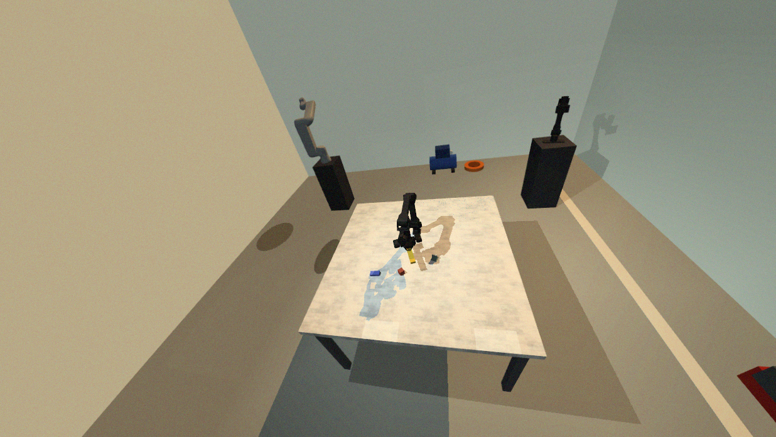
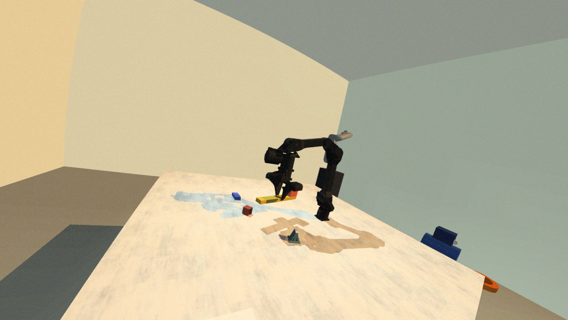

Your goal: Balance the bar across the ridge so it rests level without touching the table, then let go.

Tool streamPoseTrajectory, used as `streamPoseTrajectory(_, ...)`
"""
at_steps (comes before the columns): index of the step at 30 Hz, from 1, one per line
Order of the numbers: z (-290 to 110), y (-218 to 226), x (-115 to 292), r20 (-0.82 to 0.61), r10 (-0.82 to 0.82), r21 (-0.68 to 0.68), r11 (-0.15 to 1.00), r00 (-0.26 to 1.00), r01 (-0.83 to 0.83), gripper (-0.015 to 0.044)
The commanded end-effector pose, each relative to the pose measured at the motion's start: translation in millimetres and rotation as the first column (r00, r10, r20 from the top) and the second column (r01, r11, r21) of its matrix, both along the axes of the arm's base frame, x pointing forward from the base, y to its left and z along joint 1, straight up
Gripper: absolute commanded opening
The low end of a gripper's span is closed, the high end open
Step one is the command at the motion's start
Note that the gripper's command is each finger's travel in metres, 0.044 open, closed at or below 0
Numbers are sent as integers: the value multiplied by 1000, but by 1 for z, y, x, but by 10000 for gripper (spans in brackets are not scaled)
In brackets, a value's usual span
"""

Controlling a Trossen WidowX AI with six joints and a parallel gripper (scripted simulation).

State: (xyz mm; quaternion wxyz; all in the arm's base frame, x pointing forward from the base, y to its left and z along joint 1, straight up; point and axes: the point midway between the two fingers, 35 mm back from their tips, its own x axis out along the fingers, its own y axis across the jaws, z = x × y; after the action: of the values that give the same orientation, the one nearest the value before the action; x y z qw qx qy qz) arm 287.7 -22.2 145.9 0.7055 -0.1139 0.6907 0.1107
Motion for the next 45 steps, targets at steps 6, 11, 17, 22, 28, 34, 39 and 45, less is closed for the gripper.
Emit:
streamPoseTrajectory(6, 3, 27, 12, 10, -118, 5, 993, 993, 118, 0)
streamPoseTrajectory(11, 3, 44, 16, 9, -188, 9, 982, 982, 188, 0)
streamPoseTrajectory(17, 3, 65, 21, 8, -274, 14, 962, 962, 274, 0)
streamPoseTrajectory(22, 3, 84, 24, 7, -344, 18, 939, 939, 344, 0)
streamPoseTrajectory(28, 2, 105, 25, 4, -426, 23, 905, 905, 426, 0)
streamPoseTrajectory(34, 2, 128, 25, 1, -509, 27, 860, 861, 509, 0)
streamPoseTrajectory(39, 1, 146, 23, -2, -576, 30, 817, 818, 576, 0)
streamPoseTrajectory(45, 0, 159, 20, -5, -624, 32, 781, 781, 624, 0)
